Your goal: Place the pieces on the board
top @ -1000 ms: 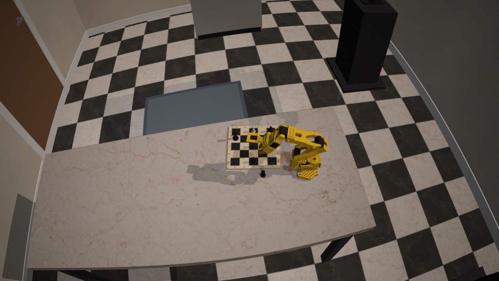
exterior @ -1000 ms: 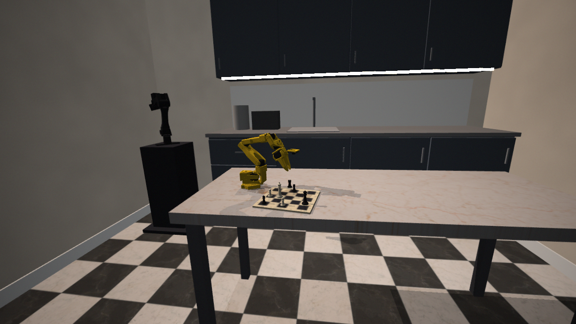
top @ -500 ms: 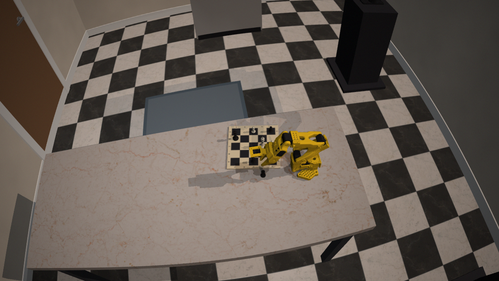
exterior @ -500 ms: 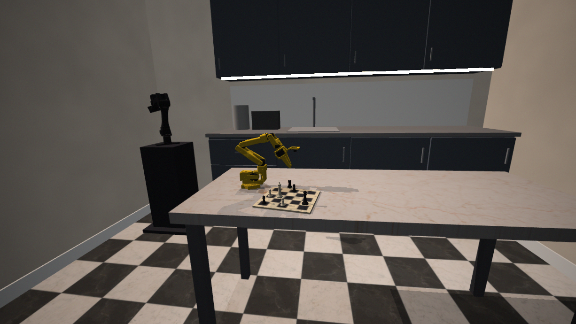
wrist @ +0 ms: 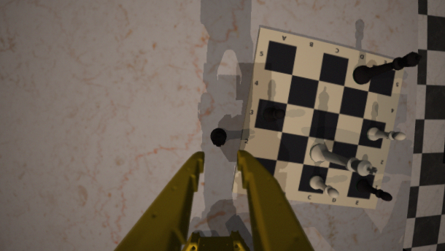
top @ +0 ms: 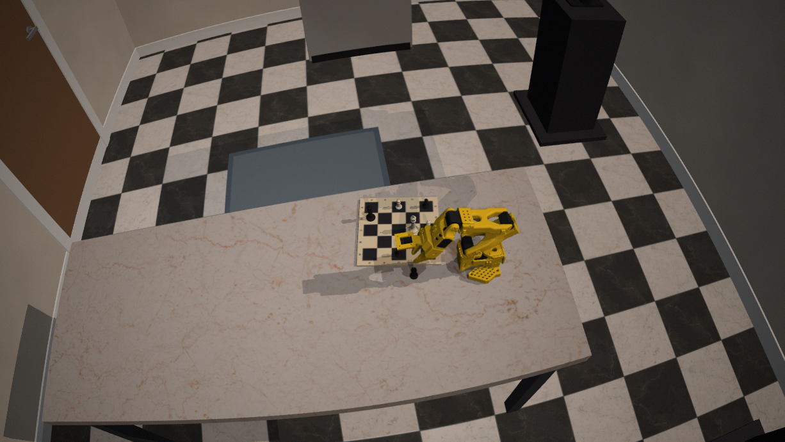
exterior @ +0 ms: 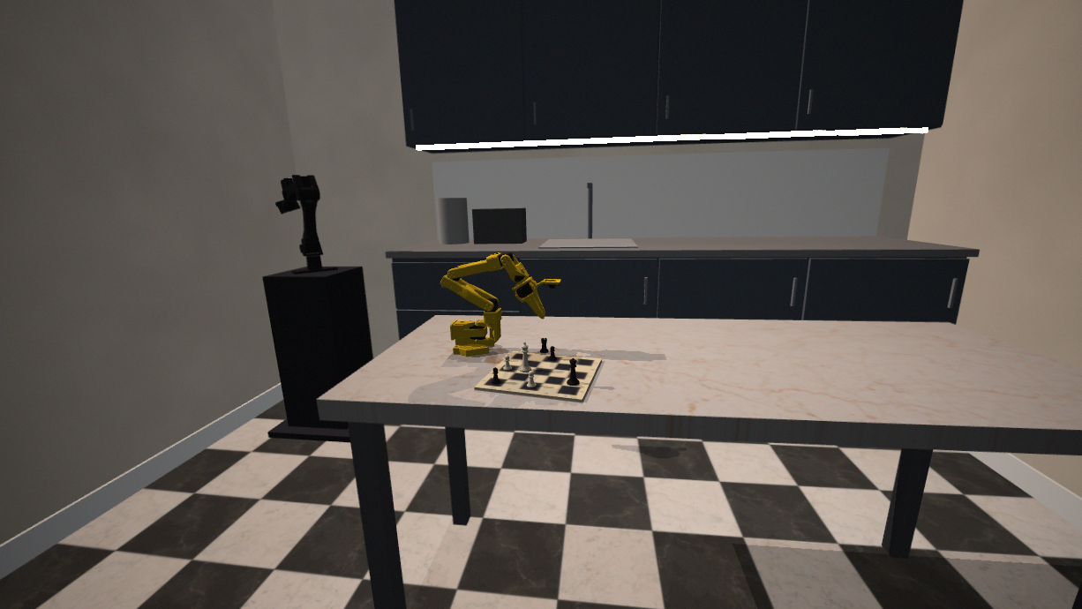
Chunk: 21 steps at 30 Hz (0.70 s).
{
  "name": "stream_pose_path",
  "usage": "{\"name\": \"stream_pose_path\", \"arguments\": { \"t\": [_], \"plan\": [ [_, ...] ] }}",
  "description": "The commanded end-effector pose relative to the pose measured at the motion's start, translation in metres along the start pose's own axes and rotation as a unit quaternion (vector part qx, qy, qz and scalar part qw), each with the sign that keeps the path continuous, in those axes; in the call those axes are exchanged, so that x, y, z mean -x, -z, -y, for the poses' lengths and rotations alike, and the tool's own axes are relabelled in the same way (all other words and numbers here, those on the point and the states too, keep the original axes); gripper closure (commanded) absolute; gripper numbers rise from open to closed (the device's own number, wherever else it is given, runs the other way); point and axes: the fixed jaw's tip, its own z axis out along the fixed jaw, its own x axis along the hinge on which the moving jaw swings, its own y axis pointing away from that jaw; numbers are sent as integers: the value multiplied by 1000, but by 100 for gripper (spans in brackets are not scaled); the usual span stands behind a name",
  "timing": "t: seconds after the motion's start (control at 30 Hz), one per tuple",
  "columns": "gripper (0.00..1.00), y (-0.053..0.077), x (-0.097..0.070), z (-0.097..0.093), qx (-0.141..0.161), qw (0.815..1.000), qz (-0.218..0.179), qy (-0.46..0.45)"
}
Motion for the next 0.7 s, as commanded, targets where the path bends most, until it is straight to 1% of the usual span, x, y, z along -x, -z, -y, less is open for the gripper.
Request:
{"name": "stream_pose_path", "arguments": {
  "t": [0.0, 0.67],
  "plan": [
    [88, -1, -3, -1, 2, 1000, -2, -1],
    [88, -1, -1, -1, 2, 1000, -2, -2]
  ]
}}
